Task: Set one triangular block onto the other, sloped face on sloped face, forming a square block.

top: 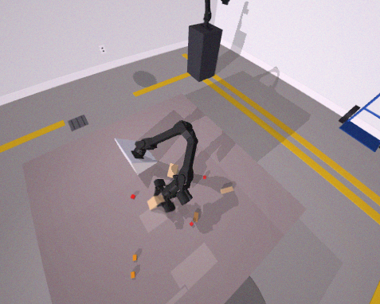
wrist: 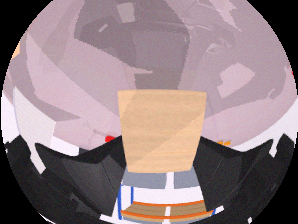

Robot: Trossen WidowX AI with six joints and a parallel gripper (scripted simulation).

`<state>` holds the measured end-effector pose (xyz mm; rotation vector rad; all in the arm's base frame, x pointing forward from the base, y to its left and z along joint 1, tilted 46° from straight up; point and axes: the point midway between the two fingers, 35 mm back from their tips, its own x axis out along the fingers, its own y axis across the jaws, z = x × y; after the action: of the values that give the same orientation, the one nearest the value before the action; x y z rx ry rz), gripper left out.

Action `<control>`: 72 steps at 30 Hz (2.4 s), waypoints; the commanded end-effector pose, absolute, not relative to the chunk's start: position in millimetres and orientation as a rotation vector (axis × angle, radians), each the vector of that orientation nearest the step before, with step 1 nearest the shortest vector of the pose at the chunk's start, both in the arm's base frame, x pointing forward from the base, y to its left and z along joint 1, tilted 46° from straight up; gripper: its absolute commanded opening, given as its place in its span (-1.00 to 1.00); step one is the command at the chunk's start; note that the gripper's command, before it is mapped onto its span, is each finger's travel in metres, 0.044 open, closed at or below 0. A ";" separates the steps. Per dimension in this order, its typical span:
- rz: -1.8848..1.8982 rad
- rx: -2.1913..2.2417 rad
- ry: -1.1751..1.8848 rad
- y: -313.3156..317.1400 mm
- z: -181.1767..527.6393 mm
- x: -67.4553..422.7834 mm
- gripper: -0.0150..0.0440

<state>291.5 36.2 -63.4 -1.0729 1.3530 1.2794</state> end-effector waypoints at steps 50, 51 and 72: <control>1.764 -1.031 0.510 -38.3 -15.6 290.3 -0.49; 1.766 -1.034 0.473 -39.0 -15.4 290.6 -0.49; 1.725 -1.079 0.125 -43.1 7.8 288.5 -0.49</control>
<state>290.9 -45.9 -4.0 -1.0720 0.1361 1.7300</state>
